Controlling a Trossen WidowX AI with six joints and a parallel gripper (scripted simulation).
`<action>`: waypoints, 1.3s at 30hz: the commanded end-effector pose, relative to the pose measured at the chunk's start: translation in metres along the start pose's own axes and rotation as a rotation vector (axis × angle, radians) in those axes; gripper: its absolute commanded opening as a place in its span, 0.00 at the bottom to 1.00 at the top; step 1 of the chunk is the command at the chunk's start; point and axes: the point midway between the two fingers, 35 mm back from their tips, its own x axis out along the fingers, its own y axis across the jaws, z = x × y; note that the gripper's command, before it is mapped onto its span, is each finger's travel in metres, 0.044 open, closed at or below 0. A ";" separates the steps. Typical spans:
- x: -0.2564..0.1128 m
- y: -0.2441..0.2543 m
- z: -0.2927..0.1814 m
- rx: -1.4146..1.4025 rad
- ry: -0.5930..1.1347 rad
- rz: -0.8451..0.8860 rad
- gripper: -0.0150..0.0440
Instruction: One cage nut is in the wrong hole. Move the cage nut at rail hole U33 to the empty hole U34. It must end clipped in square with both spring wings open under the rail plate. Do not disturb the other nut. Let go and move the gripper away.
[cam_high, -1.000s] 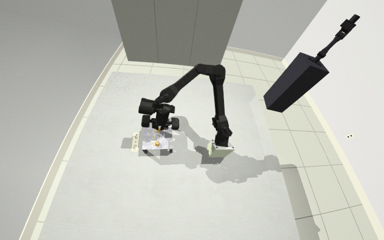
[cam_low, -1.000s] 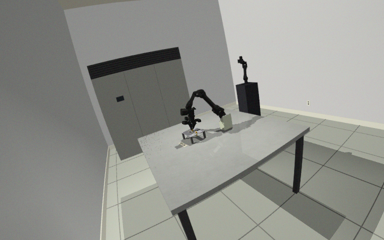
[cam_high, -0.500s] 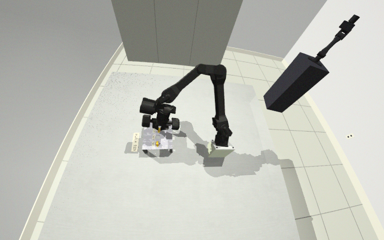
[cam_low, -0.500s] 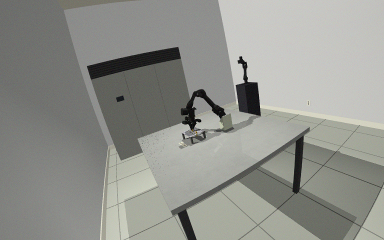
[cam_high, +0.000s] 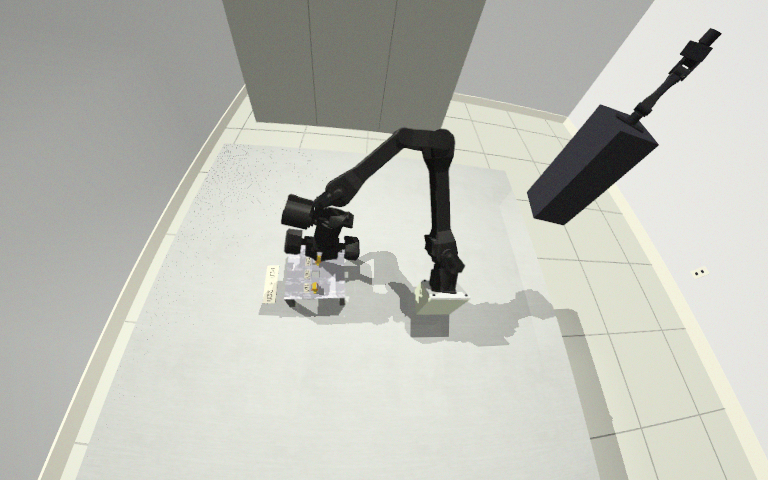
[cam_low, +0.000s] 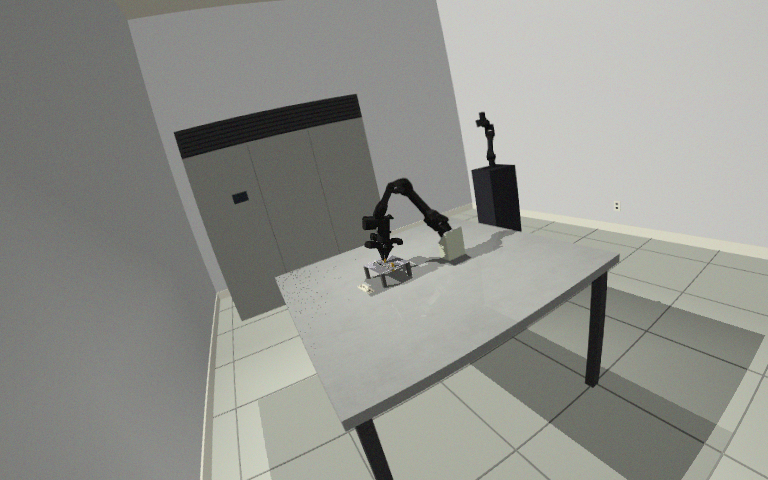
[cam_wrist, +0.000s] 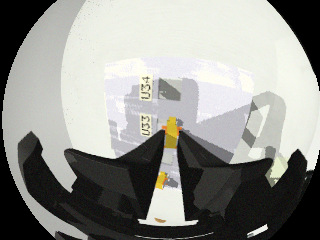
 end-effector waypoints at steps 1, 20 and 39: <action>0.000 -0.001 -0.001 -0.003 0.003 0.007 0.31; 0.000 -0.002 -0.001 -0.003 0.003 0.031 0.31; 0.000 -0.003 -0.001 -0.004 0.004 0.057 0.31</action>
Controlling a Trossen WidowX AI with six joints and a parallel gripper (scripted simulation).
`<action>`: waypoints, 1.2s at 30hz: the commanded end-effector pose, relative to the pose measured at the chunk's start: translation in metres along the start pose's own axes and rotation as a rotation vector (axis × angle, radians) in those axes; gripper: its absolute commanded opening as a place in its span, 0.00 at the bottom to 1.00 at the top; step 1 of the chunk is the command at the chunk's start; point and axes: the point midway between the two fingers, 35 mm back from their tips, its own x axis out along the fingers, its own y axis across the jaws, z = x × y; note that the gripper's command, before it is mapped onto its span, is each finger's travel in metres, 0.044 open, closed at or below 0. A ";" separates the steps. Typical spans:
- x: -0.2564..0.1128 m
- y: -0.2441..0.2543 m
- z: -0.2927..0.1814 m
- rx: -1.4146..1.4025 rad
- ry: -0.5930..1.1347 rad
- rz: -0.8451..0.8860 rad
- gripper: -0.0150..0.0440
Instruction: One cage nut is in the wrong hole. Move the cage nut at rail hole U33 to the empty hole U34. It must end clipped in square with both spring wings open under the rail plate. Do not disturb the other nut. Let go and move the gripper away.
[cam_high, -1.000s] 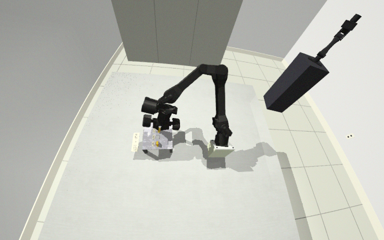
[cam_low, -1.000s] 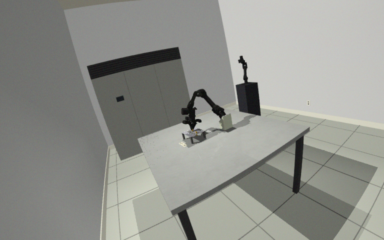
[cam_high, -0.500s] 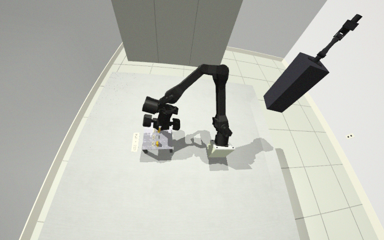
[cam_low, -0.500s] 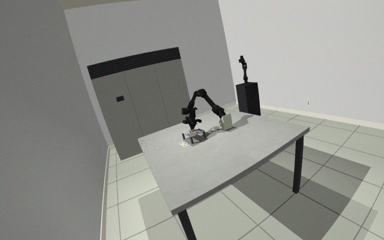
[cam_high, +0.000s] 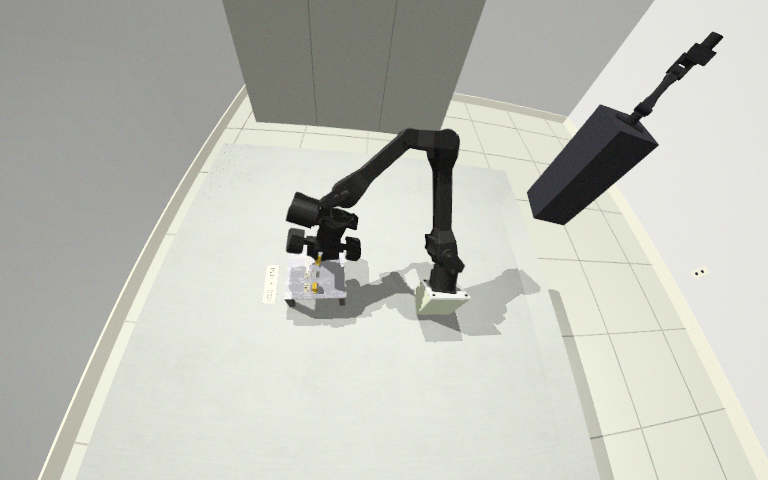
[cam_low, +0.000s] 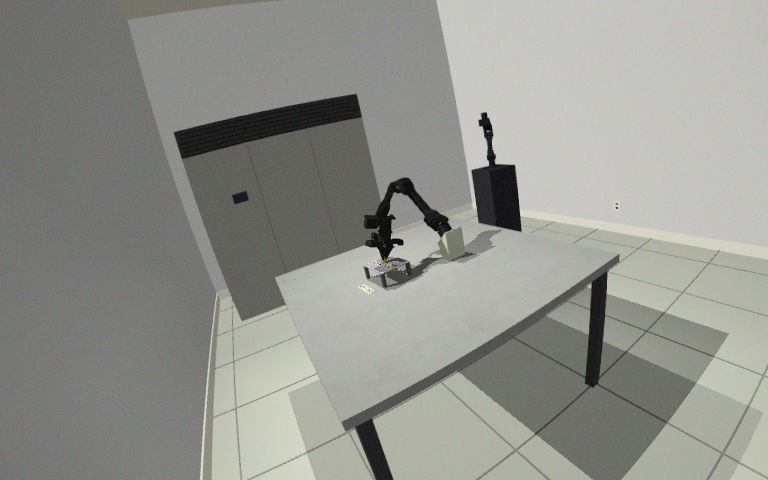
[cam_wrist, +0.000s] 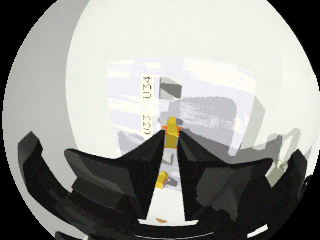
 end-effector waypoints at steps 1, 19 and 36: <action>0.000 -0.001 -0.001 -0.003 0.003 0.007 0.31; 0.000 -0.002 -0.001 -0.003 0.003 0.030 0.31; 0.000 -0.003 -0.001 -0.004 0.004 0.049 0.31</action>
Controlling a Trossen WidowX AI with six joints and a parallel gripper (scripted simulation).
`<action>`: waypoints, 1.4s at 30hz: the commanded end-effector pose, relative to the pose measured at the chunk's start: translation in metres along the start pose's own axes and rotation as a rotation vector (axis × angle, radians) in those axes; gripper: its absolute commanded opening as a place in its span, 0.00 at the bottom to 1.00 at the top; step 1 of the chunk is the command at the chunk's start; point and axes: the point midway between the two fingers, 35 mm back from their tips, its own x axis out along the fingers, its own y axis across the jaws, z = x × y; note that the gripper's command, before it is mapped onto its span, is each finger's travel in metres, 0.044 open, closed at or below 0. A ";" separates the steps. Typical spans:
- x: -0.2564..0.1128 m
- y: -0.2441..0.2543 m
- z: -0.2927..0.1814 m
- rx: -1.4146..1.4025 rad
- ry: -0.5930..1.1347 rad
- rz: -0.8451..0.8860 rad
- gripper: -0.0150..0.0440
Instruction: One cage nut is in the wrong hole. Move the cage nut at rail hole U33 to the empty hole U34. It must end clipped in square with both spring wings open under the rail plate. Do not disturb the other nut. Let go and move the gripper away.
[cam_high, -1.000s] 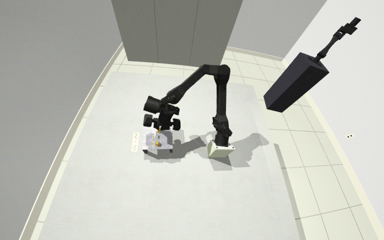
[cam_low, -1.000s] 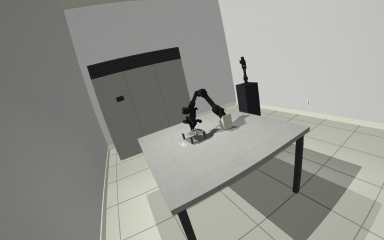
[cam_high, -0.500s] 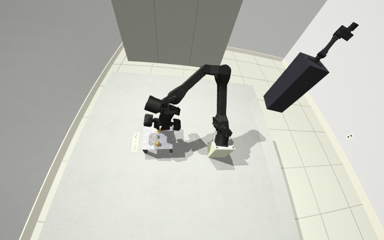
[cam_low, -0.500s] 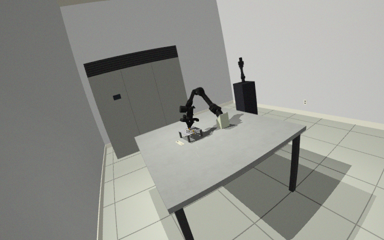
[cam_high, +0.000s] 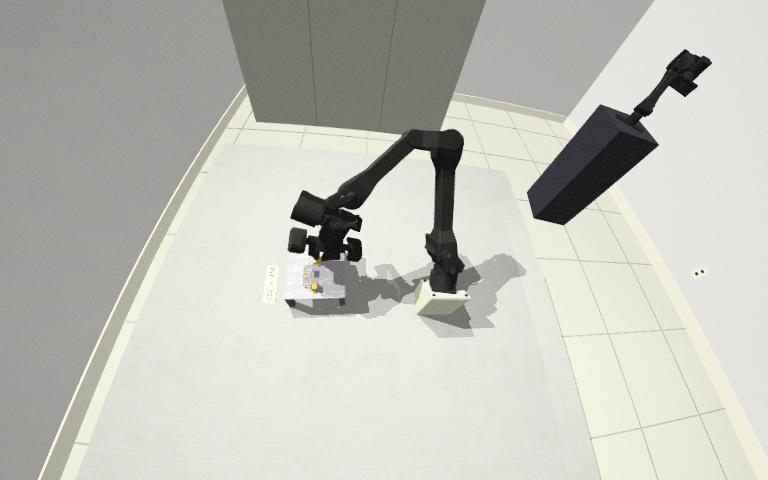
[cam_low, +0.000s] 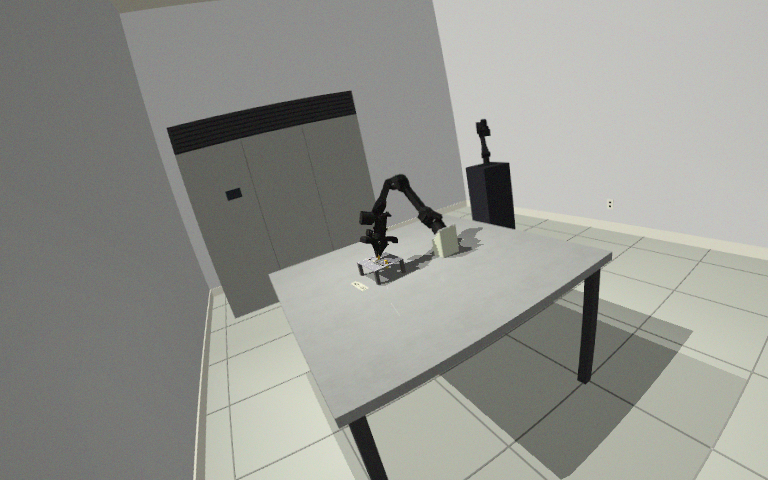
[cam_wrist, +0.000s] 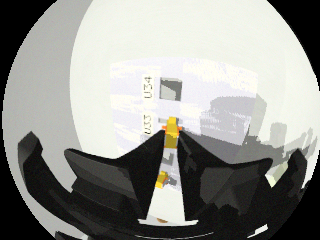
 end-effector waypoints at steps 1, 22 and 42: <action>0.000 -0.001 -0.001 -0.003 0.003 0.004 0.31; 0.000 -0.002 -0.001 -0.004 0.003 0.033 0.31; 0.000 -0.003 -0.001 -0.004 0.004 0.057 0.31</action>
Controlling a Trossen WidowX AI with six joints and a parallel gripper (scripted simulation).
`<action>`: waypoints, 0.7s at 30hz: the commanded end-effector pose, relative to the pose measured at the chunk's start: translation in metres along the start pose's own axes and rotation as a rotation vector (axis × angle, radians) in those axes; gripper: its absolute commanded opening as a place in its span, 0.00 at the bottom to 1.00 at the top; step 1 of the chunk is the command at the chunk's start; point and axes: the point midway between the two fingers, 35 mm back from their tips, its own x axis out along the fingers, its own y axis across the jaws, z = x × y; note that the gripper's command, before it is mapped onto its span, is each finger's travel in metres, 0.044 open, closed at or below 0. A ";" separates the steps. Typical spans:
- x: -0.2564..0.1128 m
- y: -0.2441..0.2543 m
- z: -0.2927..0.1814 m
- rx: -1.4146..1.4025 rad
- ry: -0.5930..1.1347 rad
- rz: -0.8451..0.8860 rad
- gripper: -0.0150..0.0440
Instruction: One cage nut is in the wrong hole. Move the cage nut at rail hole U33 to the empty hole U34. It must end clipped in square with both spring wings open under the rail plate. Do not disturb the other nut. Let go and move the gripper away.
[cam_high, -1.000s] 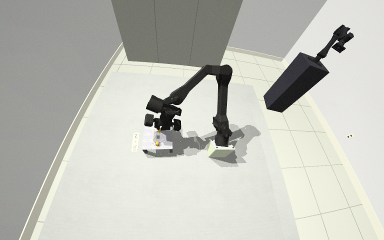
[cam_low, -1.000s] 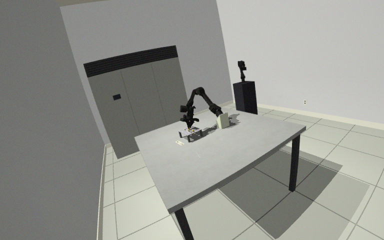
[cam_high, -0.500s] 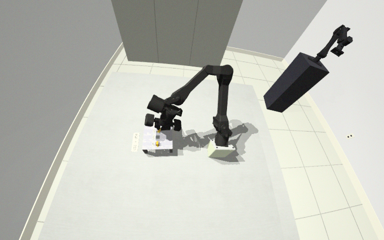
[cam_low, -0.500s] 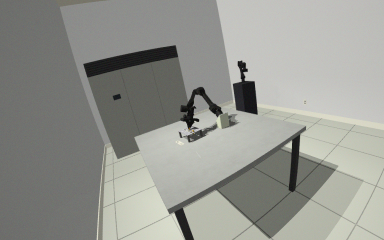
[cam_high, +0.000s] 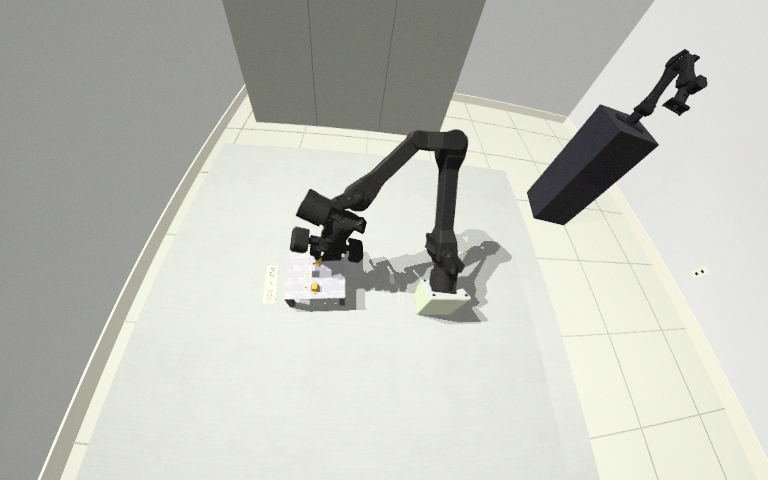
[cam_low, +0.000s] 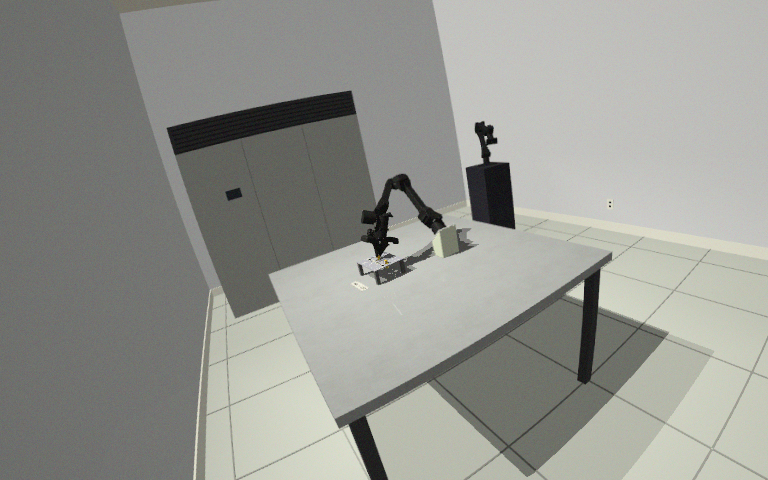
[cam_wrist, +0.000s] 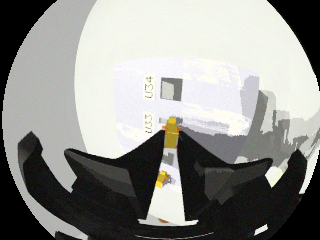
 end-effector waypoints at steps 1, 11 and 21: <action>0.000 -0.001 -0.001 -0.003 0.003 0.005 0.31; 0.000 -0.001 -0.001 -0.003 0.003 0.018 0.31; 0.000 -0.002 -0.001 -0.003 0.003 0.032 0.31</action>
